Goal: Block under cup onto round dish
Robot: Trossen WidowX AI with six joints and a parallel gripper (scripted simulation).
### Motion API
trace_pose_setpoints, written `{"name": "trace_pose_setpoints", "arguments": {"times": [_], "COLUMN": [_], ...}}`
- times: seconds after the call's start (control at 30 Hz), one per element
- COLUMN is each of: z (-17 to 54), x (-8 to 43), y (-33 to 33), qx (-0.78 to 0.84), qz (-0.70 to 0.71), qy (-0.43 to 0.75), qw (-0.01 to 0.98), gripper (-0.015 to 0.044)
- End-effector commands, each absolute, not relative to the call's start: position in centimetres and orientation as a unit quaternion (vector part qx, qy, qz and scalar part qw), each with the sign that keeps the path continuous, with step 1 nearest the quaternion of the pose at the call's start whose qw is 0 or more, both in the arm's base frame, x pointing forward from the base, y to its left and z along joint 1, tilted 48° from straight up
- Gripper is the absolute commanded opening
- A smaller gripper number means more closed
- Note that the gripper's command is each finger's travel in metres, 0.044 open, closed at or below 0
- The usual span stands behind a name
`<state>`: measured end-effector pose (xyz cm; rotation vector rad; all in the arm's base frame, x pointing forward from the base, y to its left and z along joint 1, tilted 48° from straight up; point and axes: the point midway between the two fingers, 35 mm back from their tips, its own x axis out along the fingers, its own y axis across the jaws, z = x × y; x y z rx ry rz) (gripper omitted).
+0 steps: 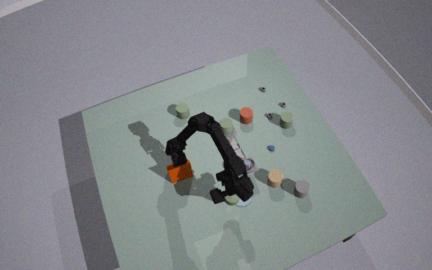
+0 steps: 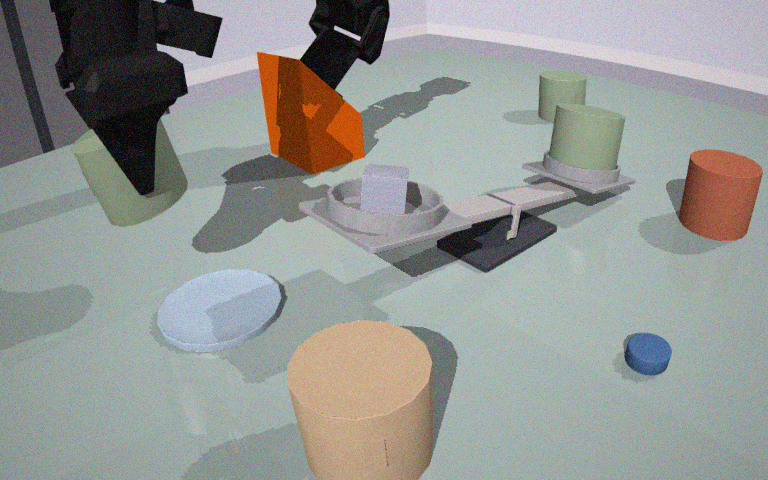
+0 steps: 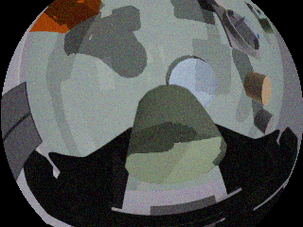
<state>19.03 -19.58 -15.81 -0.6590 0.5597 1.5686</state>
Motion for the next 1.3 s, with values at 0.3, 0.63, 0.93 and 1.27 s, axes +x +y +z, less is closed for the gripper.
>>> {"name": "trace_pose_setpoints", "arguments": {"times": [0.3, 0.63, 0.93, 1.27], "z": [-19.5, -21.5, -22.4, -22.4], "x": [15.1, 14.9, 14.9, 14.7], "y": [-18.7, -16.5, -15.7, -15.5], "qx": [-0.288, -0.288, -0.288, -0.286], "qz": [0.684, 0.684, 0.684, 0.686], "qy": [0.241, 0.24, 0.24, 0.239], "qw": [0.626, 0.626, 0.626, 0.624], "gripper": [0.0, 0.0, 0.0, 0.0131]}}
